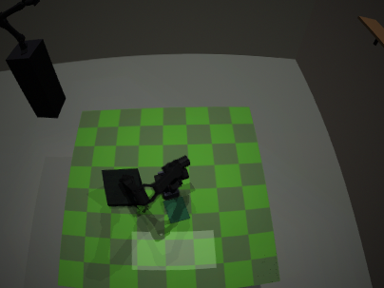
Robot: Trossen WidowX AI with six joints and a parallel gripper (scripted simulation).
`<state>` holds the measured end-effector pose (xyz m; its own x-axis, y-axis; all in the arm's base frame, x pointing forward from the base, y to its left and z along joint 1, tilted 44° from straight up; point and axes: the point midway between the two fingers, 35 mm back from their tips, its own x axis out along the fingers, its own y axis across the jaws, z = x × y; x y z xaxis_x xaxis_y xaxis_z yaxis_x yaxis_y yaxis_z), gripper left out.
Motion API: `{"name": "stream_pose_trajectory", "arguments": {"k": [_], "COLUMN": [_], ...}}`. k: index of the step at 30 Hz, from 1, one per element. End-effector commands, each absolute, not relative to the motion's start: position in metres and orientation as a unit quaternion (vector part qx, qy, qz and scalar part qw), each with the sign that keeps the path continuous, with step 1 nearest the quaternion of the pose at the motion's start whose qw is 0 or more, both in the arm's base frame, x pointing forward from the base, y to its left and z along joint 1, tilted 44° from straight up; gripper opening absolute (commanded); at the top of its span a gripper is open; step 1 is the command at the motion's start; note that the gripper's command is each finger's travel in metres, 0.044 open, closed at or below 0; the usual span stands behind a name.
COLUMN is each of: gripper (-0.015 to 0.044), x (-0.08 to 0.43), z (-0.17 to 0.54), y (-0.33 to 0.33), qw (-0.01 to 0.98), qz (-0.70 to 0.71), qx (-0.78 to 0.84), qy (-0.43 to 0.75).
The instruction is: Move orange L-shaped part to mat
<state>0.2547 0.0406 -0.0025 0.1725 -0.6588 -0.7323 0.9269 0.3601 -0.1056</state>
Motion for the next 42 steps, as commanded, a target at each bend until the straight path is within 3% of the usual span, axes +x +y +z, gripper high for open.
{"name": "stream_pose_trajectory", "arguments": {"k": [1, 8, 12, 23, 27, 42], "gripper": [0.0280, 0.0280, 0.0175, 0.0102, 0.0000, 0.0000], "x": [0.254, 0.254, 0.256, 0.256, 0.256, 0.252], "z": [-0.009, -0.014, -0.010, -0.010, -0.010, 0.000], "y": [0.035, 0.030, 0.032, 0.032, 0.032, 0.042], "qw": [0.743, 0.743, 0.742, 0.742, 0.742, 0.742], "qz": [-0.535, -0.535, -0.535, -0.535, -0.535, -0.535], "qx": [0.179, 0.178, 0.186, 0.186, 0.186, 0.181], "qy": [0.361, 0.361, 0.358, 0.358, 0.358, 0.360]}}
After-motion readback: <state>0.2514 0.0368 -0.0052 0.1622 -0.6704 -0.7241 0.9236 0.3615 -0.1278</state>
